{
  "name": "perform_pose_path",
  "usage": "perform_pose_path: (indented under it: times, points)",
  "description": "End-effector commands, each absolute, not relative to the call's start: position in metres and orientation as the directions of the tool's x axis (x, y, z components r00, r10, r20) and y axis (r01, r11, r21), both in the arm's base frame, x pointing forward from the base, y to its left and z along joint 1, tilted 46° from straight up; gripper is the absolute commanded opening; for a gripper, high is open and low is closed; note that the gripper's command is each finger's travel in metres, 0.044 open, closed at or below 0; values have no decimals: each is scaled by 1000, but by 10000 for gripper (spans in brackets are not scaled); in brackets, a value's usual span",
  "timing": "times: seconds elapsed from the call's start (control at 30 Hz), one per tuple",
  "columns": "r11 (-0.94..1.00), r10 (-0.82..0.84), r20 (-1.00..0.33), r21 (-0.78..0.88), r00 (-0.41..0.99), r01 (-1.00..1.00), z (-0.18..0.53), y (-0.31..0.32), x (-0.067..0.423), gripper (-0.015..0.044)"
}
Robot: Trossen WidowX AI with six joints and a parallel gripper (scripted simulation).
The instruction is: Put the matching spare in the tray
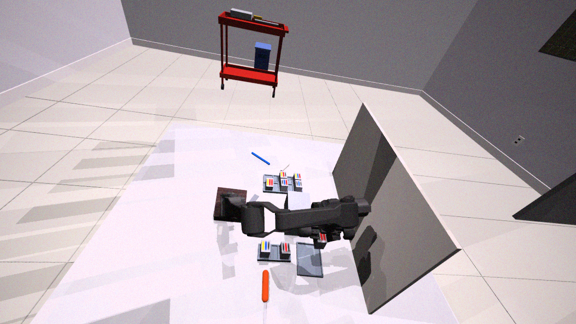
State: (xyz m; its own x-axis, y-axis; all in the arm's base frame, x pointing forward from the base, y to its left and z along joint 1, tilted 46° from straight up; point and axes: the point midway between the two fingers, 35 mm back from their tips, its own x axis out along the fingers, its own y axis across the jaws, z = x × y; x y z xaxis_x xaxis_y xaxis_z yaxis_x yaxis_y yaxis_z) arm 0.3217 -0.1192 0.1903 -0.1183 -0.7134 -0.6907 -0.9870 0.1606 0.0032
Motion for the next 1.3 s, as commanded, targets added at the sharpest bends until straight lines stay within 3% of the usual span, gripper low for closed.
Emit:
perform_pose_path:
  times: [0.0,1.27]
  points:
    - [156,-716,-688,6,-118,-988,188,-121,322,0]
    - [161,-710,-694,4,-119,-987,166,-144,321,0]
